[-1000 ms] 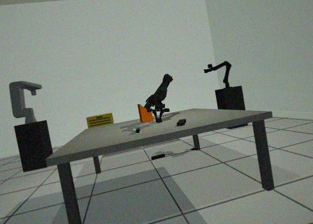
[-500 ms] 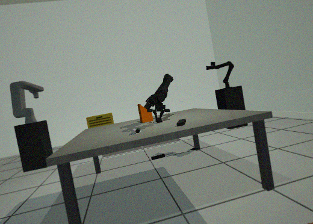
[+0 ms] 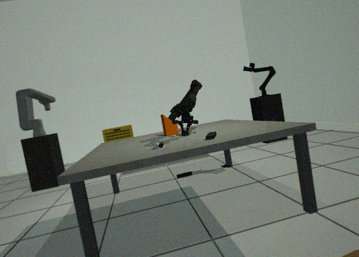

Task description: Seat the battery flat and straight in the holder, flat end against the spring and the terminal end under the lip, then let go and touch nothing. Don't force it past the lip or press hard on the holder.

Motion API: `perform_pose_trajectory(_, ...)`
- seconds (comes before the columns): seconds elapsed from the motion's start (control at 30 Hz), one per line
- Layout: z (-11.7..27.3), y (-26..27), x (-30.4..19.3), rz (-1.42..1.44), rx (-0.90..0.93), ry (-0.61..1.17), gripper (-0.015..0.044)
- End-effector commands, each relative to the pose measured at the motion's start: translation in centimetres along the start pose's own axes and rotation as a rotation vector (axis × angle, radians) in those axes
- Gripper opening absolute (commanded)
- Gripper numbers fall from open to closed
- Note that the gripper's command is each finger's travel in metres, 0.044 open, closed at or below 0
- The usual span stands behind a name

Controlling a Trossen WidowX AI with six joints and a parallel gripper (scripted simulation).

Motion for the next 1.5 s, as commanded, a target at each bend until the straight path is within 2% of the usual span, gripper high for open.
perform_pose_trajectory(0.0,-0.2,-0.2,0.3,-0.003,0.004,0.012,0.0083)
perform_pose_trajectory(0.7,-0.1,-0.3,0.9,-0.003,0.002,0.010,0.0083)
perform_pose_trajectory(0.83,-0.1,-0.3,0.9,-0.003,0.002,0.010,0.0185)
perform_pose_trajectory(1.47,1.4,-0.5,0.7,-0.005,0.002,0.009,0.0185)
Point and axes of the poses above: the point midway between the two fingers, 35 mm back from their tips, its own z axis back along the fingers, its own y axis across the jaws, x = y × z, the point moved 7 cm from there along z, back along the fingers, and after that the axes turned 14 degrees about z, right-handed, at the moved point
